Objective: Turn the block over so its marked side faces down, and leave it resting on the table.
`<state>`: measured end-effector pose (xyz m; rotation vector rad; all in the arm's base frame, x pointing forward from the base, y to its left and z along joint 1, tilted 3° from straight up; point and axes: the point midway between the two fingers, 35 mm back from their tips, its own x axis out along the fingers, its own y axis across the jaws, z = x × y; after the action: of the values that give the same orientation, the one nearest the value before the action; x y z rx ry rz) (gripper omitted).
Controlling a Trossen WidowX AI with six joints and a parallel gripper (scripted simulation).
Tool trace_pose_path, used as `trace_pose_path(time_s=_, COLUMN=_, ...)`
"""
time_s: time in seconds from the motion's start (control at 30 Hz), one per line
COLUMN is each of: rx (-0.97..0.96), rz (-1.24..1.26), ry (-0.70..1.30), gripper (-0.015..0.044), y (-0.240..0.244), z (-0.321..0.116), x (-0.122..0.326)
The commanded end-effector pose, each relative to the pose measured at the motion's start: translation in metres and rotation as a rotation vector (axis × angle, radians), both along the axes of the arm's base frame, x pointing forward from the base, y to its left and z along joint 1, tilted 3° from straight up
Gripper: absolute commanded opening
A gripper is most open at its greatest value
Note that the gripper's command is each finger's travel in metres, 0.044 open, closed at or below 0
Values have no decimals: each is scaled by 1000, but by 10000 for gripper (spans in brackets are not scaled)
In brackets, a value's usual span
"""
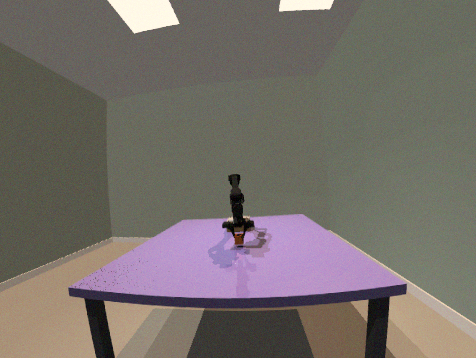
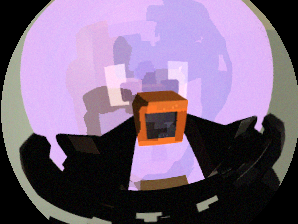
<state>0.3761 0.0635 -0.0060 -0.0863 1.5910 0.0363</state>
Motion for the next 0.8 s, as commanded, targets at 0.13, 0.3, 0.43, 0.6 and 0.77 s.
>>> trace_pose_path(time_s=0.13, rx=11, rz=4, ry=-92, gripper=0, y=2, z=2, x=4)
trace_pose_path(time_s=0.3, rx=16, rz=7, ry=-166, gripper=0, y=2, z=-1, x=5)
trace_pose_path(time_s=0.43, rx=21, rz=9, ry=-225, gripper=0, y=2, z=-3, x=5)
trace_pose_path(time_s=0.6, rx=26, rz=12, ry=-299, gripper=0, y=2, z=-4, x=4)
trace_pose_path(time_s=0.77, rx=32, rz=13, ry=-373, gripper=0, y=2, z=-4, x=3)
